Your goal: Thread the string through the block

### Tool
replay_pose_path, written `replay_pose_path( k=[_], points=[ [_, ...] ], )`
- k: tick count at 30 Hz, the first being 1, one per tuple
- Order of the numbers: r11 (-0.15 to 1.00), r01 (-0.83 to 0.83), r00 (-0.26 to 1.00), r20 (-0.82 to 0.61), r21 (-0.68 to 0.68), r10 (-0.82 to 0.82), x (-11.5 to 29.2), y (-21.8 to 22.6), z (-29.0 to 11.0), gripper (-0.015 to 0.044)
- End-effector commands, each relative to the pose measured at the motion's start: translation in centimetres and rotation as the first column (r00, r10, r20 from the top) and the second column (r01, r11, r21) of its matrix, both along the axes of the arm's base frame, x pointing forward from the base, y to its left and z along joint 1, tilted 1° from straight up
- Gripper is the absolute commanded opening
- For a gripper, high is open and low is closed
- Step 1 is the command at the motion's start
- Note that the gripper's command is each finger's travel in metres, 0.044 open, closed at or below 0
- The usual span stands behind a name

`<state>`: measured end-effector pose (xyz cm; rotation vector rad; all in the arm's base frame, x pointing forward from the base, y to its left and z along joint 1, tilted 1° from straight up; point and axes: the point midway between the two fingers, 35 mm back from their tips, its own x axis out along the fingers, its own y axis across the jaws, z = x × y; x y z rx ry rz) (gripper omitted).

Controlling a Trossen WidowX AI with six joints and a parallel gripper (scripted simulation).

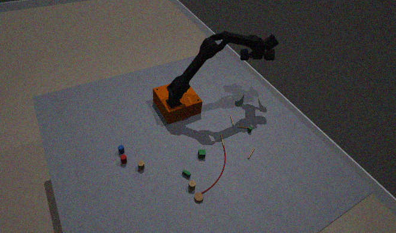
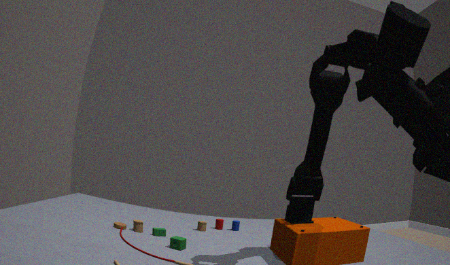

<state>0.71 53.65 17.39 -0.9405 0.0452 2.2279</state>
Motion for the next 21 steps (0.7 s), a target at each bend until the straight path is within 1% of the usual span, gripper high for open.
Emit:
replay_pose_path(
  k=[1, 6, 11, 16, 21],
  points=[
    [0.992, 0.119, 0.991, 0.07, -0.035, -0.116, 6.9, -2.0, -1.7, 0.044],
    [0.962, 0.26, 0.958, 0.148, -0.085, -0.246, 14.8, -5.6, -3.9, 0.044],
    [0.909, 0.394, 0.906, 0.225, -0.14, -0.358, 21.8, -10.7, -6.1, 0.044],
    [0.833, 0.515, 0.842, 0.299, -0.202, -0.449, 27.7, -17.2, -8.3, 0.044],
    [0.724, 0.634, 0.766, 0.346, -0.272, -0.541, 31.9, -24.9, -9.9, 0.044]
  ],
)
